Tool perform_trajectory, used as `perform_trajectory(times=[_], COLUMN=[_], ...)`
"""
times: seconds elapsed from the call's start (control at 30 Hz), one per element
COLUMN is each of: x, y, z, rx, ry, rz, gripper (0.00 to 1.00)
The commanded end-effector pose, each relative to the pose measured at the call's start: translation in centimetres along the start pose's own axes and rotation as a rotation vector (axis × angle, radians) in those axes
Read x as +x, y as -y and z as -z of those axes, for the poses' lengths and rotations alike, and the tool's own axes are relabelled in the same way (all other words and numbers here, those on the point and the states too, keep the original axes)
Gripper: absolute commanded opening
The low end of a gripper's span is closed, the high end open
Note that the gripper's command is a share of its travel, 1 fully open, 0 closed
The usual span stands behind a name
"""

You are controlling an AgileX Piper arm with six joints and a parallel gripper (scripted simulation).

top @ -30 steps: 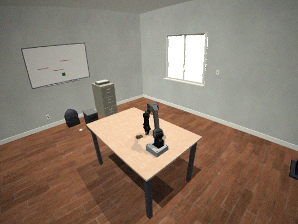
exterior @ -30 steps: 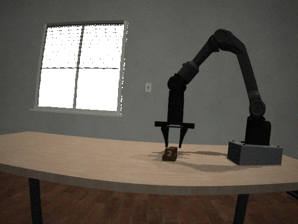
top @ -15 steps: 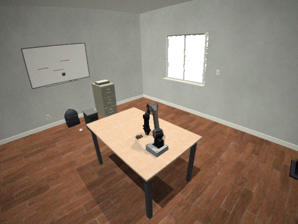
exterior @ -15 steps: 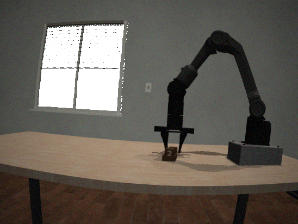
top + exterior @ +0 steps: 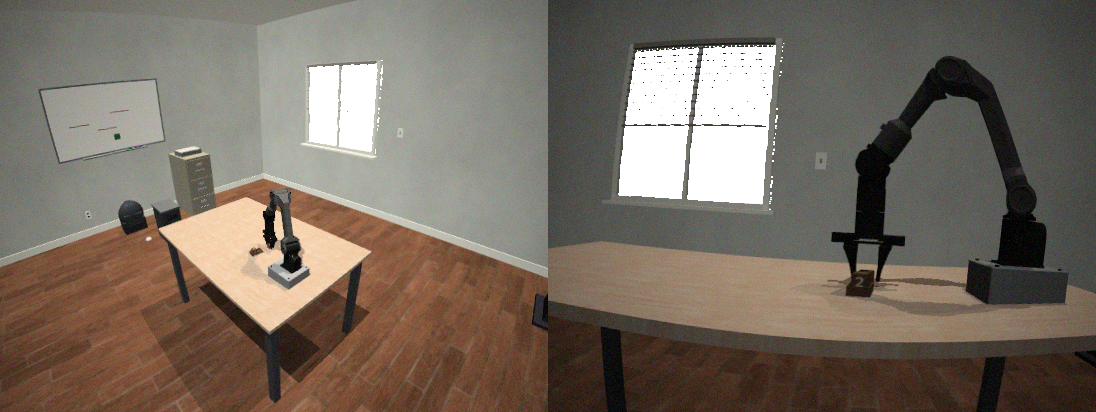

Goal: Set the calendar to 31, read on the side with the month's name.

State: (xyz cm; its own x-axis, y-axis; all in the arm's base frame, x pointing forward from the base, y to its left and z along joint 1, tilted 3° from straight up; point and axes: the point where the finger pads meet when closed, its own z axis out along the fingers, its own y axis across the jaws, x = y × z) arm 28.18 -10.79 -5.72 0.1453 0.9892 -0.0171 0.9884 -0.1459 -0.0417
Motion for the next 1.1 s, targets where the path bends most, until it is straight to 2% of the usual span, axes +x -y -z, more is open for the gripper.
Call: perform_trajectory(times=[0.0, 0.8, 0.83, 1.07], x=[-0.04, -0.04, -0.04, -0.04], y=[0.07, 0.07, 0.07, 0.07], z=[-0.05, -0.05, -0.05, -0.05], rx=[0.001, 0.001, 0.001, 0.001], ry=[0.000, 0.000, 0.000, 0.000], rz=[-0.001, -0.001, -0.001, -0.001], gripper=[0.60, 0.60, 0.34, 0.34])
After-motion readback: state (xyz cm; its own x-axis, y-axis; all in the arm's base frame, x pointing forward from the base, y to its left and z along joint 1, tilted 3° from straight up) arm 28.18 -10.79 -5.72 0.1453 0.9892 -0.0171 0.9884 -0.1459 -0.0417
